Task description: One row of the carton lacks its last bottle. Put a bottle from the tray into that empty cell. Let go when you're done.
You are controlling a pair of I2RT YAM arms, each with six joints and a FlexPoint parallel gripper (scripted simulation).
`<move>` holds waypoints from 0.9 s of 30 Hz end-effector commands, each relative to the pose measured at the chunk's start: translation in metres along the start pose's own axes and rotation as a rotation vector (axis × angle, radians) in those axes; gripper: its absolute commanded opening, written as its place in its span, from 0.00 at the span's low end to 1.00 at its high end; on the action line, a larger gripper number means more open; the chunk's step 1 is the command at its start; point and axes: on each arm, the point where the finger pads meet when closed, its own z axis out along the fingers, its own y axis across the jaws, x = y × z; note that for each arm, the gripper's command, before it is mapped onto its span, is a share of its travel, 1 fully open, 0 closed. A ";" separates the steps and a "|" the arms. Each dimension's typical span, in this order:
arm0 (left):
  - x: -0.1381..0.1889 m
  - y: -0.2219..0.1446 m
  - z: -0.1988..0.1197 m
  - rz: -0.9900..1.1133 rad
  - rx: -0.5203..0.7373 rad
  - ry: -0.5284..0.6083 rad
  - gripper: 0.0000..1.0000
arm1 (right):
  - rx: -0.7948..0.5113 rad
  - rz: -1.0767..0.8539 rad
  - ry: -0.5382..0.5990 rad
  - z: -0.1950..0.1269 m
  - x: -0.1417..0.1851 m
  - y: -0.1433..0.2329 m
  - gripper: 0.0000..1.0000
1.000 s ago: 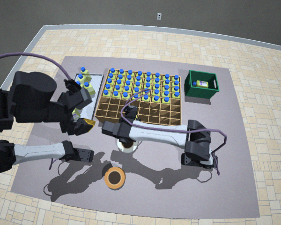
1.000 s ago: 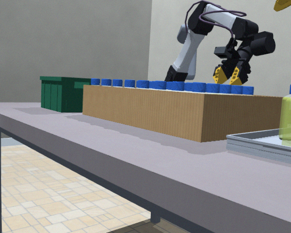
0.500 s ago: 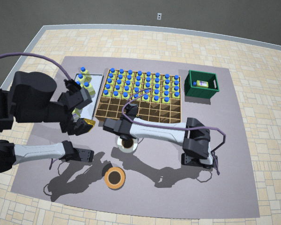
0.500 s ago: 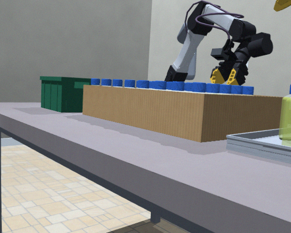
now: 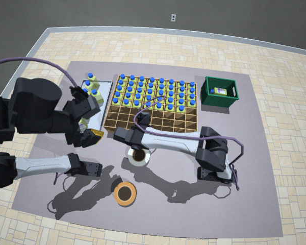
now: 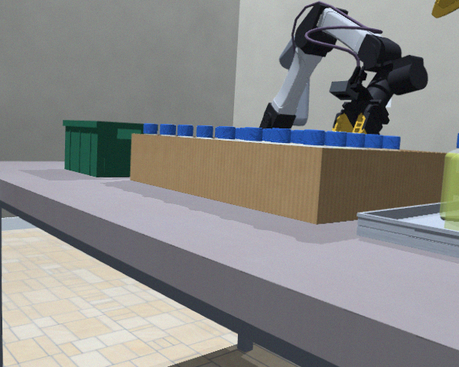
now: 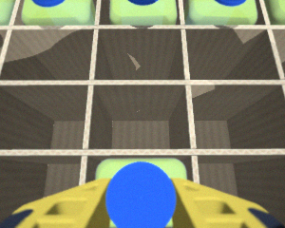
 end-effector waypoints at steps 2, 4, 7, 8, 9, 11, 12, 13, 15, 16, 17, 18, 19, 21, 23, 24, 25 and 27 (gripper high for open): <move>-0.005 0.000 -0.011 -0.002 0.007 -0.042 0.80 | -0.008 0.007 0.000 0.000 0.001 0.001 0.22; -0.005 0.000 -0.011 -0.002 0.007 -0.042 0.80 | -0.008 0.007 0.000 0.000 0.001 0.001 0.16; -0.005 0.000 -0.011 -0.002 0.007 -0.042 0.80 | -0.021 0.017 -0.003 -0.014 -0.013 0.003 0.11; -0.005 0.000 -0.011 -0.002 0.007 -0.042 0.80 | -0.026 0.022 -0.005 -0.023 -0.020 0.003 0.17; -0.005 0.000 -0.011 -0.002 0.007 -0.042 0.80 | -0.026 0.022 -0.005 -0.023 -0.020 0.003 0.17; -0.005 0.000 -0.011 -0.002 0.007 -0.042 0.80 | -0.029 0.026 -0.009 -0.028 -0.025 0.003 0.17; -0.005 0.000 -0.011 -0.002 0.007 -0.042 0.80 | -0.030 0.027 -0.009 -0.033 -0.031 0.003 0.17; -0.005 0.000 -0.011 -0.002 0.007 -0.042 0.80 | -0.030 0.027 -0.009 -0.040 -0.037 0.003 0.17; -0.005 0.000 -0.011 -0.002 0.007 -0.042 0.80 | -0.030 0.028 -0.009 -0.054 -0.050 0.002 0.17; -0.005 0.000 -0.011 -0.002 0.007 -0.042 0.80 | -0.030 0.030 -0.009 -0.058 -0.054 0.001 0.17; -0.005 0.000 -0.011 -0.002 0.007 -0.042 0.80 | -0.030 0.031 -0.009 -0.062 -0.058 0.001 0.17; -0.005 0.000 -0.011 -0.002 0.007 -0.042 0.80 | -0.030 0.032 -0.009 -0.066 -0.061 0.001 0.17; -0.005 0.000 -0.011 -0.002 0.007 -0.042 0.80 | -0.030 0.032 -0.009 -0.070 -0.065 0.001 0.17; -0.005 0.000 -0.011 -0.002 0.007 -0.042 0.80 | -0.011 0.015 -0.004 -0.073 -0.068 0.001 0.17; -0.005 0.000 -0.011 -0.002 0.007 -0.042 0.80 | -0.004 0.011 -0.002 -0.078 -0.073 0.001 0.17; -0.005 0.000 -0.011 -0.002 0.007 -0.042 0.80 | -0.003 0.010 -0.002 -0.079 -0.074 0.001 0.17; -0.005 0.000 -0.011 -0.002 0.007 -0.042 0.80 | -0.004 0.010 -0.002 -0.079 -0.074 0.002 0.17; -0.005 0.000 -0.011 -0.002 0.007 -0.042 0.80 | -0.004 0.010 -0.002 -0.079 -0.074 0.002 0.17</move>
